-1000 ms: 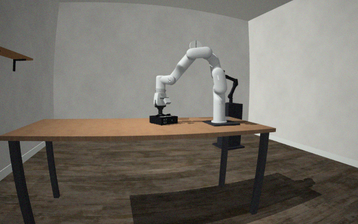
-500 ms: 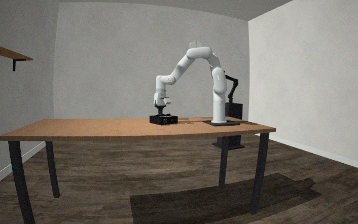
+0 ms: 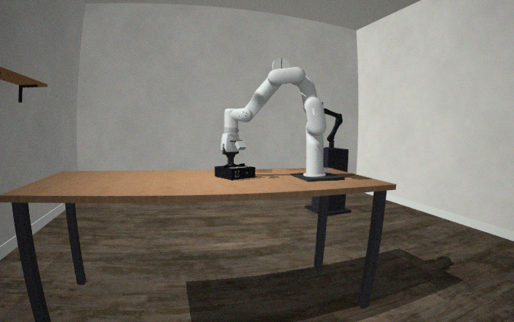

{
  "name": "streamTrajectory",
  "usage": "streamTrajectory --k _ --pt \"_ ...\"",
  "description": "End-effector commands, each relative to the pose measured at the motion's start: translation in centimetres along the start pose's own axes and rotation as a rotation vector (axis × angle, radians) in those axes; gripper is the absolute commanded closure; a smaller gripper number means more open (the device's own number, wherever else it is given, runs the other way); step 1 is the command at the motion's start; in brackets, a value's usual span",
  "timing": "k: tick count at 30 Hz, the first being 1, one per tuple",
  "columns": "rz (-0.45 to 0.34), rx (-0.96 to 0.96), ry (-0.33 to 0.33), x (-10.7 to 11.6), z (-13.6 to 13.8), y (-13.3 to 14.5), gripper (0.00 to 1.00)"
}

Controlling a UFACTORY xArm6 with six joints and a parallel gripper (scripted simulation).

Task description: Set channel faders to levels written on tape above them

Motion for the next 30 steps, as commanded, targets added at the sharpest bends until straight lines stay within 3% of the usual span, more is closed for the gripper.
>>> streamTrajectory --k 1,30 --pt "-0.003 0.000 0.003 0.2 0.1 -0.2 1.00" --pt "-0.003 0.000 0.003 0.2 0.1 -1.6 1.00"
Point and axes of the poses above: the point where the finger pads meet when closed, its own x axis back along the fingers, its own z axis across the jaws, y = z × x, the point moved 9 cm from there along x, back along the fingers, and after that the axes turned 1 degree about x, right-handed, at the moved point
